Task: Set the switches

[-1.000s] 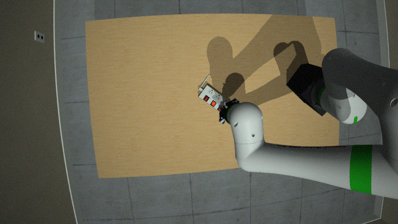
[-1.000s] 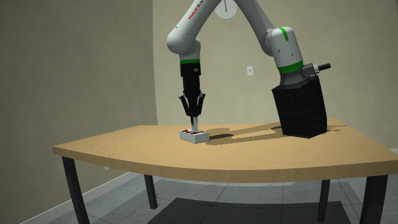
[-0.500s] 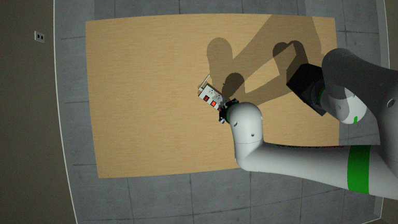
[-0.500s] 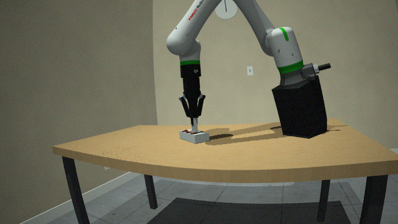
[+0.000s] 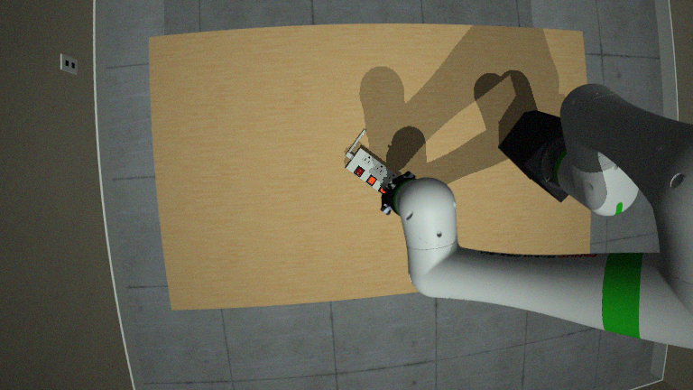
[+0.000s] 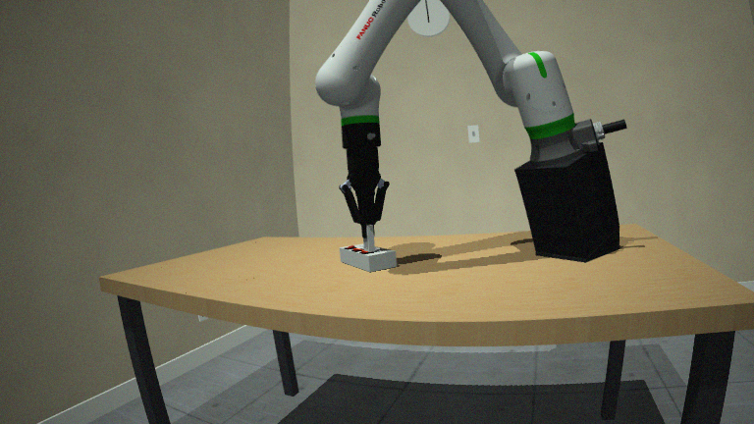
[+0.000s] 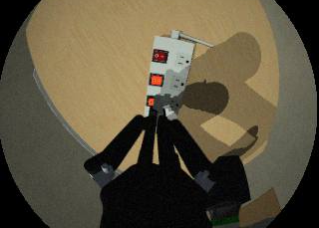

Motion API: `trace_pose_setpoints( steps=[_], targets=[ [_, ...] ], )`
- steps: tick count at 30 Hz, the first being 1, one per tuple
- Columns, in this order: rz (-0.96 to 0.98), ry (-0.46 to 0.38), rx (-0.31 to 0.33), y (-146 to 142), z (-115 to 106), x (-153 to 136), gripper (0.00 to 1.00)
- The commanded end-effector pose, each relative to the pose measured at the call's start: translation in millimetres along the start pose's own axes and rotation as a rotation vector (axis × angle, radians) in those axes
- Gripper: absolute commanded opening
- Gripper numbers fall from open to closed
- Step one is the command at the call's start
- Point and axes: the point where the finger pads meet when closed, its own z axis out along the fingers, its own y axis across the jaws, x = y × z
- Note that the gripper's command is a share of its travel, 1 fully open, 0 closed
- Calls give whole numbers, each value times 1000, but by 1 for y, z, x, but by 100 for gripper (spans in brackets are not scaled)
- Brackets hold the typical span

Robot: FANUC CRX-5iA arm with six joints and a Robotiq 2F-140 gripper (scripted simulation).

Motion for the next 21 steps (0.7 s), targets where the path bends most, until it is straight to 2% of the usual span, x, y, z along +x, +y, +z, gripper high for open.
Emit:
trace_pose_setpoints(
  steps=[1,17,21],
  targets=[
    [0,0,0,0,0,0,0],
    [0,0,0,0,-2,0,0],
    [0,0,0,0,-10,0,0]
  ],
)
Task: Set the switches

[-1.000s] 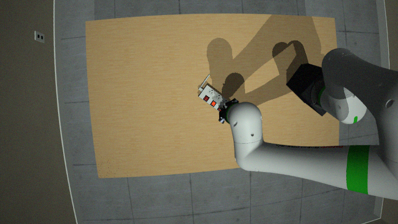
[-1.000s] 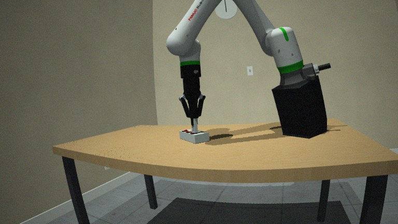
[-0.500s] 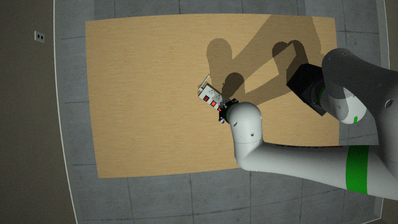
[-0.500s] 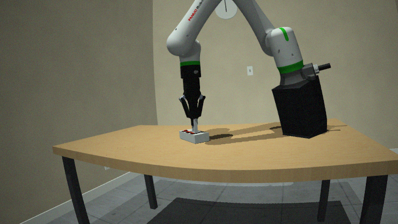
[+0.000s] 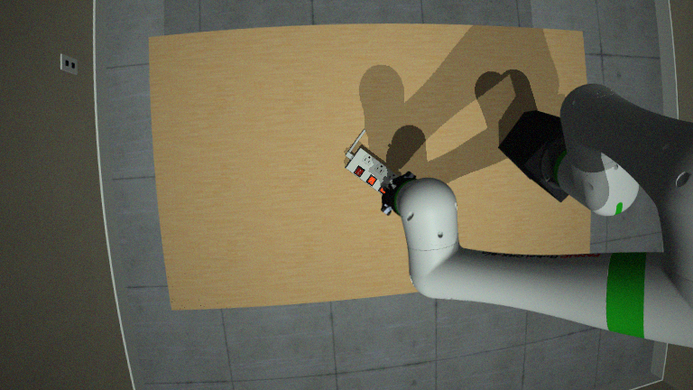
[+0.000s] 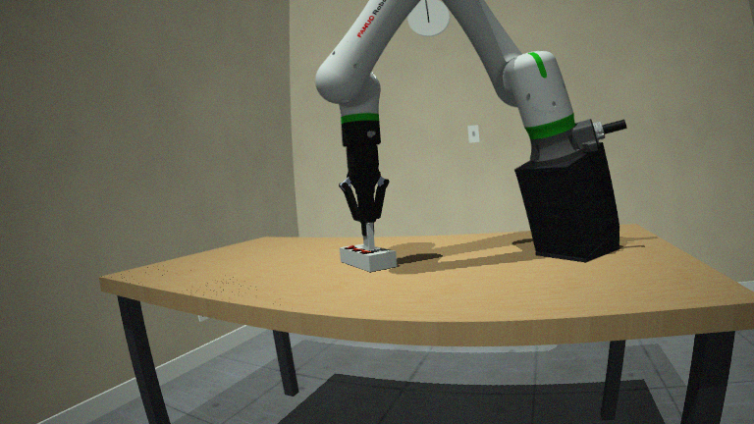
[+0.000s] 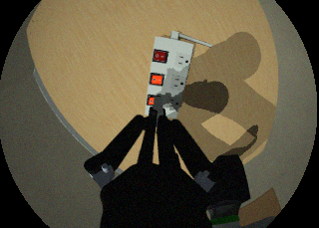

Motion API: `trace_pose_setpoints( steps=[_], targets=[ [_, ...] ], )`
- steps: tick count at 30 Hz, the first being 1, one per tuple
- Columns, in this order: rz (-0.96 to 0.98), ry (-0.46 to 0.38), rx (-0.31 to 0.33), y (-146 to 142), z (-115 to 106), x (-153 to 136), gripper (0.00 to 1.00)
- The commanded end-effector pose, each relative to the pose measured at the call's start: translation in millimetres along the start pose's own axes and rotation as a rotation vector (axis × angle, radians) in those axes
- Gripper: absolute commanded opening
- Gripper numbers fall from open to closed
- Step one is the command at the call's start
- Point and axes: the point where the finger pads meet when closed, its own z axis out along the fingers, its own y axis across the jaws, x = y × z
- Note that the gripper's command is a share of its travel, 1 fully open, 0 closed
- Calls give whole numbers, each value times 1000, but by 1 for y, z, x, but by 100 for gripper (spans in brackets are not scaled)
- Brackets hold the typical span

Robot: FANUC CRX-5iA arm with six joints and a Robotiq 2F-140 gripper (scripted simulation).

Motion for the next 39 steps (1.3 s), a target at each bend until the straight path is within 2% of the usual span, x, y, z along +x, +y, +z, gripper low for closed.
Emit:
trace_pose_setpoints(
  steps=[1,11,34,35,39],
  targets=[
    [0,0,0,0,-8,0,0],
    [0,0,0,0,-33,0,0],
    [0,0,0,0,-34,0,0],
    [0,0,0,0,-34,0,100],
    [0,0,0,0,-37,0,100]
  ],
)
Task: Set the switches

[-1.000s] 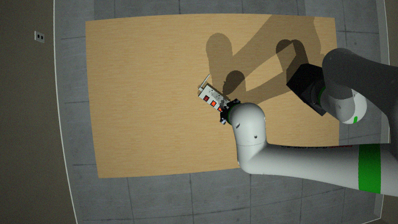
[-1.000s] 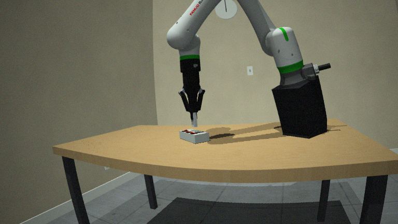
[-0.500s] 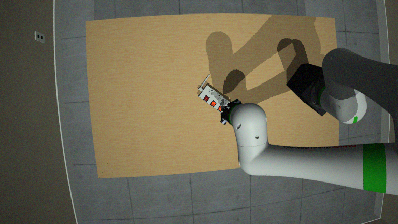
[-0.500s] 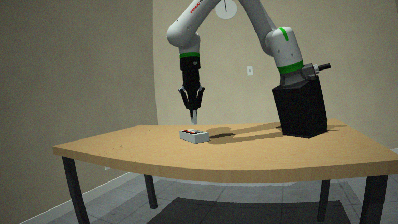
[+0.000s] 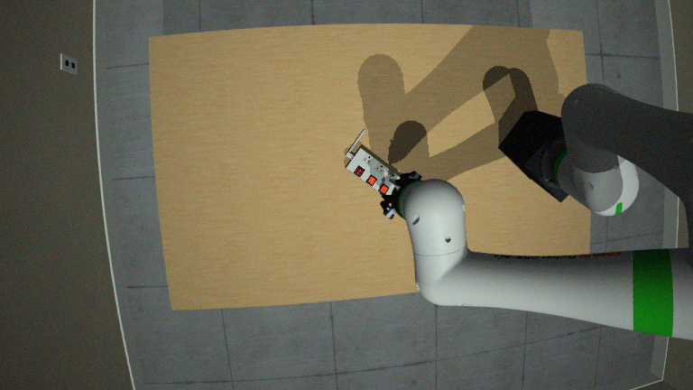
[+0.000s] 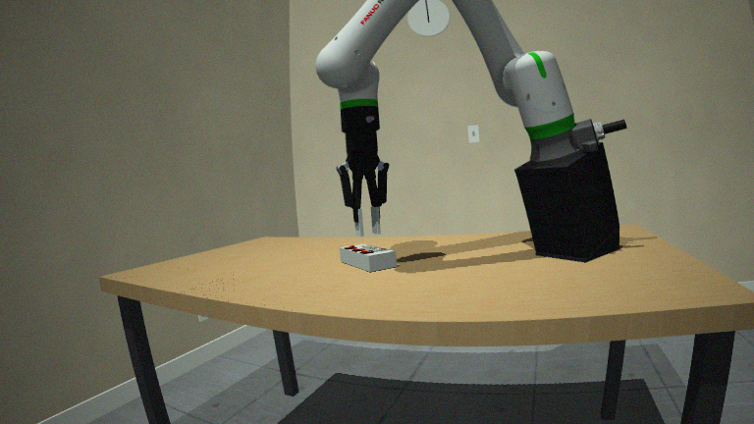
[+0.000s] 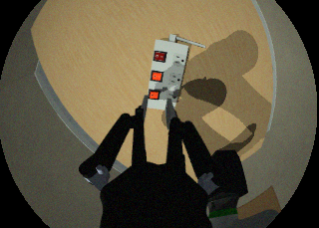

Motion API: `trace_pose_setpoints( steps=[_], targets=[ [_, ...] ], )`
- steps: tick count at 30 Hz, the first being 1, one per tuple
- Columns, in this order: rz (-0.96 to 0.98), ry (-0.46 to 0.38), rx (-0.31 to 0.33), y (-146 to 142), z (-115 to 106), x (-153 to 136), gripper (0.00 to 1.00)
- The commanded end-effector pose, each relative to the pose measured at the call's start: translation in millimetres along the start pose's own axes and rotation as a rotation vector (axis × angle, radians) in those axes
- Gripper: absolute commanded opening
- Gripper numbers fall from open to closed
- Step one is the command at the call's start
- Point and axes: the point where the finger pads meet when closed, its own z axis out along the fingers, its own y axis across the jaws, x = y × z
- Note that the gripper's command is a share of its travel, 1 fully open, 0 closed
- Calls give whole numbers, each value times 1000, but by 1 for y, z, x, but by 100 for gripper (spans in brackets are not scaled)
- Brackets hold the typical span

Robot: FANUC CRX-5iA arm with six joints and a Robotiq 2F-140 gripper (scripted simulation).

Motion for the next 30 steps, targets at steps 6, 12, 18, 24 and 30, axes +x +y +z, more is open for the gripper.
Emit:
trace_pose_setpoints(
  steps=[6,12,18,24,30],
  targets=[
    [0,0,0,0,-19,0,100],
    [0,0,0,0,-39,0,100],
    [0,0,0,0,-68,0,100],
    [0,0,0,0,-81,0,100],
    [0,0,0,0,-83,0,100]
  ],
)
